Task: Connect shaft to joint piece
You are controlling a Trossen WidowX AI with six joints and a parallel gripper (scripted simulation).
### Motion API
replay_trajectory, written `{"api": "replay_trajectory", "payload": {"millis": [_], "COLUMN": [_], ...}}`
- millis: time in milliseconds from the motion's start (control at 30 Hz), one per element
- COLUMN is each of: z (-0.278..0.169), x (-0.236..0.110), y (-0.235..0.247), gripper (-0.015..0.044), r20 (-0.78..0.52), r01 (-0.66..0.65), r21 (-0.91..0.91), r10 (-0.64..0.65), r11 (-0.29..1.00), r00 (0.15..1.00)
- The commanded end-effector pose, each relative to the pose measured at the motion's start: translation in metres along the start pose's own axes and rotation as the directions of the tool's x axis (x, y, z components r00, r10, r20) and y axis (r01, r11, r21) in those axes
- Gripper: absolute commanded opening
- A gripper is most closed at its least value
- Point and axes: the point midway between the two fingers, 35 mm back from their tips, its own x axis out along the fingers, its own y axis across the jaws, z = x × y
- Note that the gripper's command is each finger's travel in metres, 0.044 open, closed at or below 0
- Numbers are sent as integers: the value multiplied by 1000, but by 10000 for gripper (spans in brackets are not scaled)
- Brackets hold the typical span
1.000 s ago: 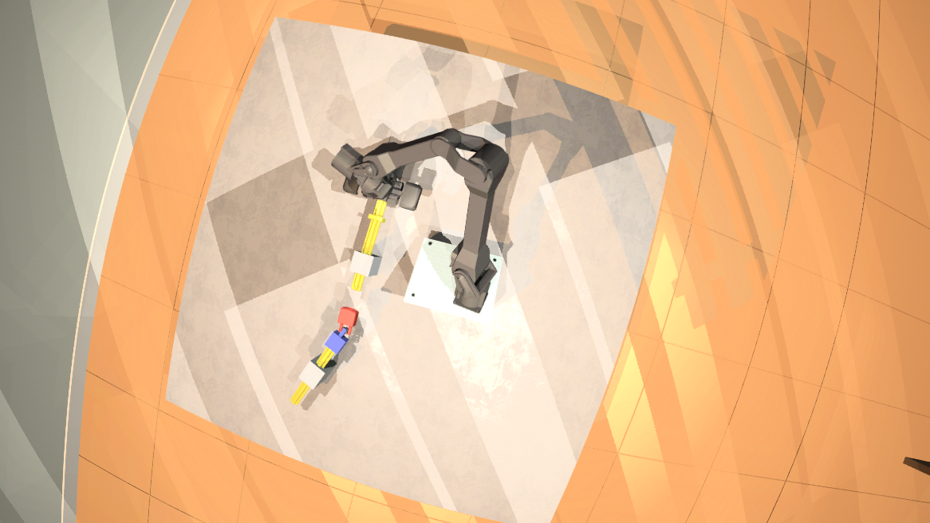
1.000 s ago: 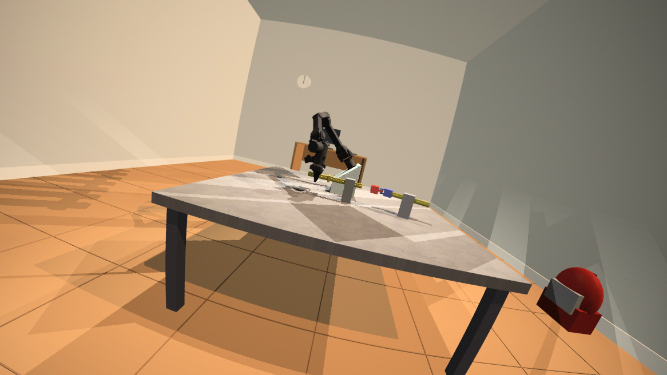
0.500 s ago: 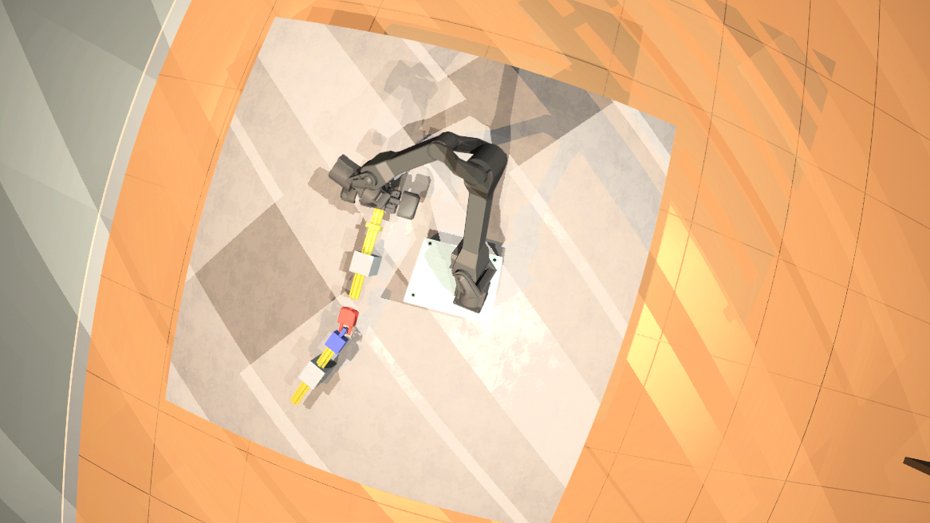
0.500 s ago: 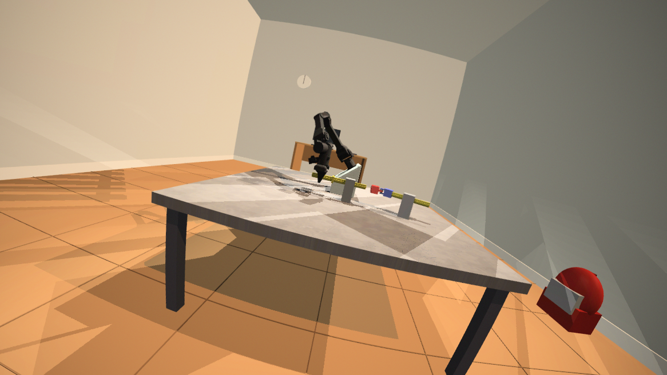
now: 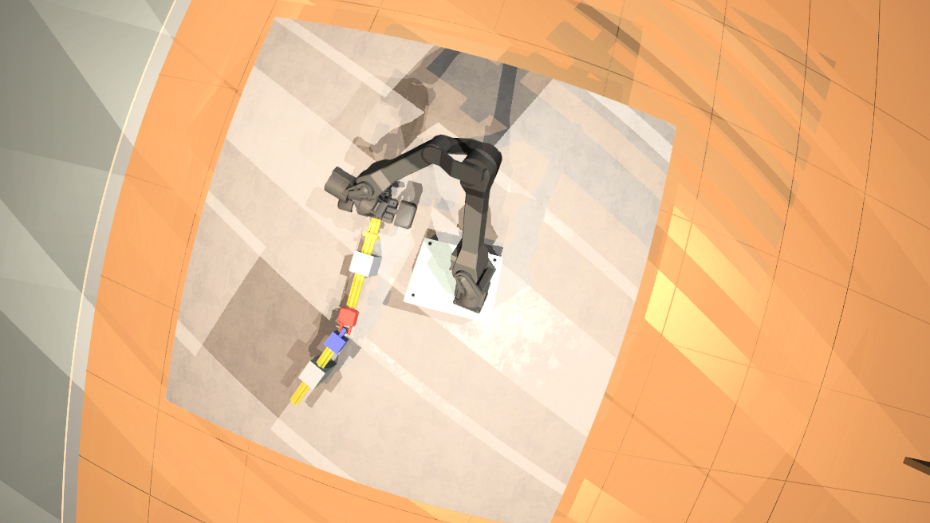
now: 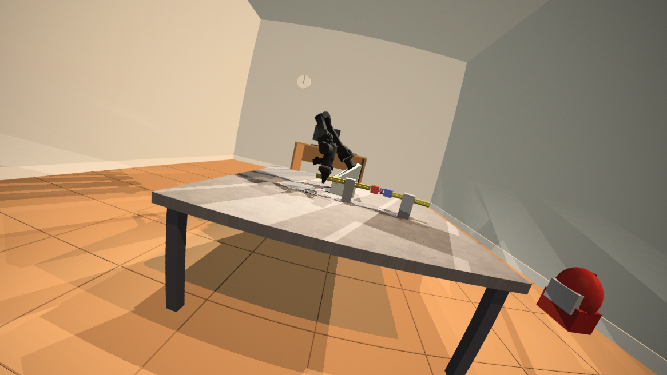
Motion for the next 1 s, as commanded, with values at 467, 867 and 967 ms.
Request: {"api": "replay_trajectory", "payload": {"millis": [467,867,967], "z": [-31,-47,-42], "x": [0,0,0], "y": [0,0,0], "gripper": [0,0,0], "r20": [-5,-6,0], "r01": [-1,-1,0], "r21": [0,0,3], "r10": [1,1,0], "r11": [1000,1000,1000], "r00": [1000,1000,1000]}}
